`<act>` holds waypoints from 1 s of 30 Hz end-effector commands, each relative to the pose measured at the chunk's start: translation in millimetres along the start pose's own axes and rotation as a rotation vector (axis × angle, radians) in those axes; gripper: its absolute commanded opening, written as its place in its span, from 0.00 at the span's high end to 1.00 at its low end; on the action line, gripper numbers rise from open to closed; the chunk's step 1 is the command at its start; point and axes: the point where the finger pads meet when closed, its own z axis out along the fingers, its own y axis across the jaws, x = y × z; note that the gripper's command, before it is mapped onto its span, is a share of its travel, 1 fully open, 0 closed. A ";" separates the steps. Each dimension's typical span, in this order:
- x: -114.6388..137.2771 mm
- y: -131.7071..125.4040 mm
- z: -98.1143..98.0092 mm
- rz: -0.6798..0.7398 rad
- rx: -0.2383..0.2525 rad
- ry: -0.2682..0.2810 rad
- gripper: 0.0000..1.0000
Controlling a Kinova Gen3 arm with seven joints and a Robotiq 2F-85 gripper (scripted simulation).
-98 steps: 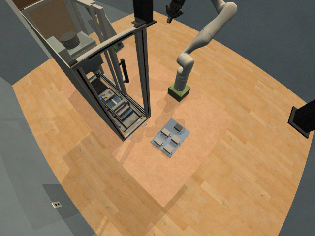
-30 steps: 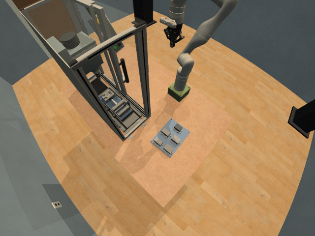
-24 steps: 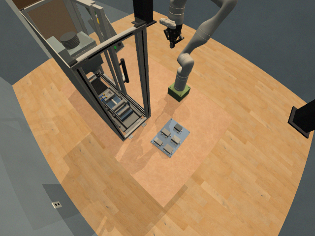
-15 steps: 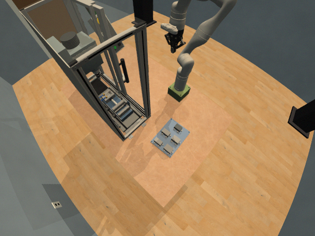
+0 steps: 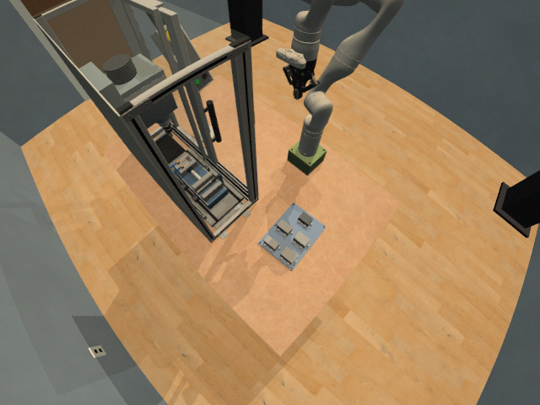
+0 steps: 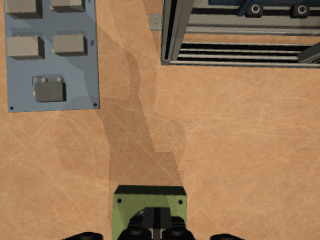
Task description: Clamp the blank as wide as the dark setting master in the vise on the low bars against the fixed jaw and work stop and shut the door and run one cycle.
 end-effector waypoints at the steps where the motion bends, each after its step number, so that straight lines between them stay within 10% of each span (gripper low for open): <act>1: 20.9 -22.3 14.0 0.010 0.007 -0.009 0.90; 30: 50.8 -56.1 31.3 0.010 0.007 -0.009 0.90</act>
